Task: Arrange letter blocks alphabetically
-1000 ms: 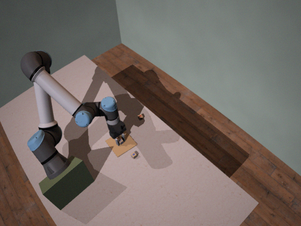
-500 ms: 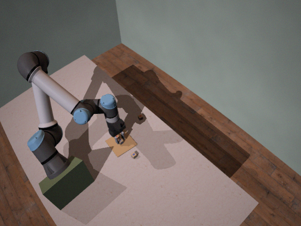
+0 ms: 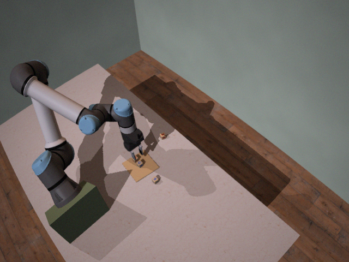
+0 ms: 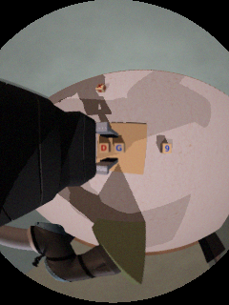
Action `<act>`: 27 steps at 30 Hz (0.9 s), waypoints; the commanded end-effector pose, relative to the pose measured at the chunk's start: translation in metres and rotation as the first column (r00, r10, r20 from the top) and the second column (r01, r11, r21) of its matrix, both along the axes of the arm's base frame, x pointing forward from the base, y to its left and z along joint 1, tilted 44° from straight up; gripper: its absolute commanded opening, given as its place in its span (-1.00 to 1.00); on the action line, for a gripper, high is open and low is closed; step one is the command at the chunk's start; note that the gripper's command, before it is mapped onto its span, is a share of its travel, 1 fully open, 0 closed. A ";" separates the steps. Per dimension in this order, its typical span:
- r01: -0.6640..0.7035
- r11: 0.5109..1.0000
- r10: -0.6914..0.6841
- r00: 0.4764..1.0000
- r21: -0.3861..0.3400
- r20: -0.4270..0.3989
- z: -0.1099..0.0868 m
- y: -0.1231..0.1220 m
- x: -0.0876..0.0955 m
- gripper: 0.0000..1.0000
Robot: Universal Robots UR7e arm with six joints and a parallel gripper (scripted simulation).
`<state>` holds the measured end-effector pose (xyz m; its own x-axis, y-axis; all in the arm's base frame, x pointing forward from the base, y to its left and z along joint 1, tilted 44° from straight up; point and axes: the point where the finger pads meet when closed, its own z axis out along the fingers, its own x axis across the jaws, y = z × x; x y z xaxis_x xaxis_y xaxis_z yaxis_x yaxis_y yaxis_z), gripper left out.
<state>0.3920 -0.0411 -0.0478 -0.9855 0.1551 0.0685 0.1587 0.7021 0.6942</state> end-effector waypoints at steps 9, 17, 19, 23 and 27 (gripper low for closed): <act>0.000 1.000 0.000 1.000 0.000 0.000 0.006 -0.006 -0.001 1.00; 0.000 1.000 0.000 1.000 0.000 0.000 0.006 -0.006 -0.001 1.00; 0.000 1.000 0.000 1.000 0.000 0.000 0.006 -0.006 -0.001 1.00; 0.000 1.000 0.000 1.000 0.000 0.000 0.006 -0.006 -0.001 1.00; 0.003 1.000 -0.003 1.000 0.000 -0.002 0.006 -0.007 0.002 1.00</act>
<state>0.3913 -0.0465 -0.0419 -0.9855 0.1548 0.0698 0.1594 0.7014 0.6947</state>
